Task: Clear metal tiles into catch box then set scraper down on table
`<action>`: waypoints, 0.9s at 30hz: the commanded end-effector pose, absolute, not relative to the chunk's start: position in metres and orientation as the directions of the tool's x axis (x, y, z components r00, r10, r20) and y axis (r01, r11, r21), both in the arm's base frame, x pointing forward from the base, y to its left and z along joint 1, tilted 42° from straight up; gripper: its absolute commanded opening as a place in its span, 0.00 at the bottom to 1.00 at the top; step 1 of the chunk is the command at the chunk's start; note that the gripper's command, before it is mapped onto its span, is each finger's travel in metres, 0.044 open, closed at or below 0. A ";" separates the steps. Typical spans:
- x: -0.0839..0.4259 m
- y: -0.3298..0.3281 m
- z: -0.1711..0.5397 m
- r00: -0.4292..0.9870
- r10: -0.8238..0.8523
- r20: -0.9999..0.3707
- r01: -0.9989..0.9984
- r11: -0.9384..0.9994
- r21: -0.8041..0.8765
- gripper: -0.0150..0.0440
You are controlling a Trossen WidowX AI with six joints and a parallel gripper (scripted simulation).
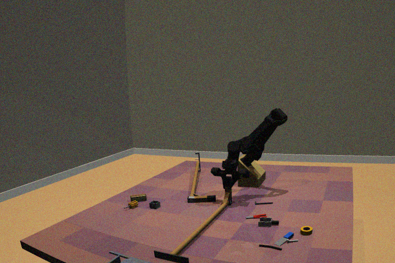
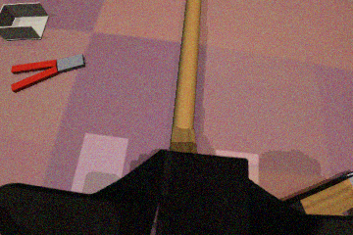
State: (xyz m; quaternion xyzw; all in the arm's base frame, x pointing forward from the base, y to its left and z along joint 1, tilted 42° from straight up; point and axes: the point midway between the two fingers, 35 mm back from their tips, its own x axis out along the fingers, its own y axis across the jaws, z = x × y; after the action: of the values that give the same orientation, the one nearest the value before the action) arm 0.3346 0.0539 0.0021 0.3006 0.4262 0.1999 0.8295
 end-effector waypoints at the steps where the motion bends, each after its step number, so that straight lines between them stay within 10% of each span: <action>1: 0.334 0.047 -0.003 0.559 0.582 -0.590 -0.066 0.741 0.669 0.25; 27: 0.364 0.045 -0.006 0.565 0.578 -0.589 -0.063 0.741 0.668 0.25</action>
State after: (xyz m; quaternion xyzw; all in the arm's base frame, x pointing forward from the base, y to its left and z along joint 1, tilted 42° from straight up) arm 0.3525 0.0469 -0.0085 0.3024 0.4304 0.1966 0.8274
